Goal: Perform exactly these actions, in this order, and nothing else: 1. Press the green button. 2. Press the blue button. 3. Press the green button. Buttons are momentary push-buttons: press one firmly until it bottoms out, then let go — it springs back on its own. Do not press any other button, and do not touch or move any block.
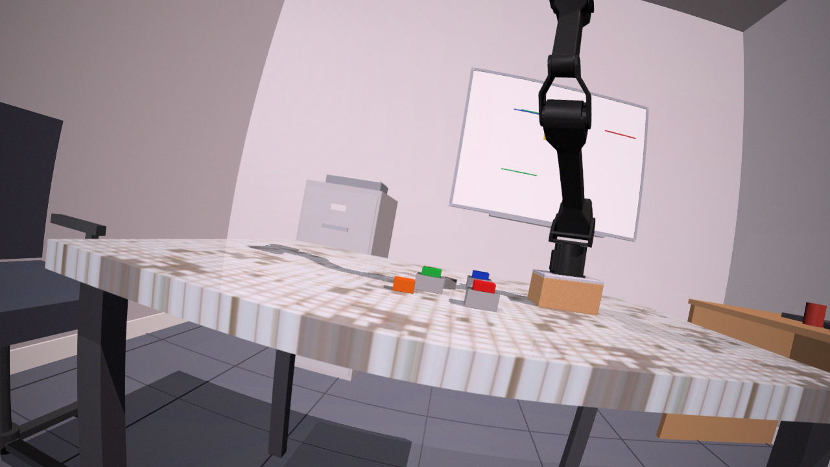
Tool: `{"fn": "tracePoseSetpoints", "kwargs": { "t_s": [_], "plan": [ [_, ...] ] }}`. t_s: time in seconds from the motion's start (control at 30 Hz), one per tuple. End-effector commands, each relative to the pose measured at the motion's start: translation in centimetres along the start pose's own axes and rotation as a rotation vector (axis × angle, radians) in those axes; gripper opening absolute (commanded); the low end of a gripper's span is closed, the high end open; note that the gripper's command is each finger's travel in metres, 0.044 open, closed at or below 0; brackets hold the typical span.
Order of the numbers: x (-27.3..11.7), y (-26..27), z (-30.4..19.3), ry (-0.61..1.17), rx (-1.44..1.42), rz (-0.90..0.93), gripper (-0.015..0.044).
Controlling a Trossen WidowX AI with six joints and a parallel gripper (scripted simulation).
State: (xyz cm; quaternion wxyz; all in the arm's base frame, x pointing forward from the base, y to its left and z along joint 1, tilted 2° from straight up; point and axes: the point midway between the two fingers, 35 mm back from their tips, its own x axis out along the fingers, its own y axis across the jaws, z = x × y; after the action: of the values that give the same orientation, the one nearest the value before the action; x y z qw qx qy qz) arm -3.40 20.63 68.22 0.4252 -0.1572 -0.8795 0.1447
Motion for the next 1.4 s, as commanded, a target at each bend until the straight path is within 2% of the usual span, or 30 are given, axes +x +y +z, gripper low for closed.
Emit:
{"fn": "tracePoseSetpoints", "kwargs": {
  "t_s": [0.0, 0.17, 0.33, 0.53, 0.73, 1.03, 1.37],
  "plan": [
    [0.4, -7.2, 2.7, -0.017, -0.117, -0.221, 0.04],
    [-1.1, -14.6, 4.9, 0.002, -0.214, -0.463, 0.04],
    [-4.6, -21.7, 6.0, 0.069, -0.294, -0.712, 0.04],
    [-11.1, -28.7, 6.0, 0.213, -0.361, -1.003, 0.04],
    [-19.4, -33.4, 4.5, 0.424, -0.394, -1.269, 0.04],
    [-33.3, -34.9, 0.7, 0.851, -0.372, -1.583, 0.04],
    [-47.5, -28.9, -3.6, 1.44, -0.248, -1.762, 0.04]
  ]
}}
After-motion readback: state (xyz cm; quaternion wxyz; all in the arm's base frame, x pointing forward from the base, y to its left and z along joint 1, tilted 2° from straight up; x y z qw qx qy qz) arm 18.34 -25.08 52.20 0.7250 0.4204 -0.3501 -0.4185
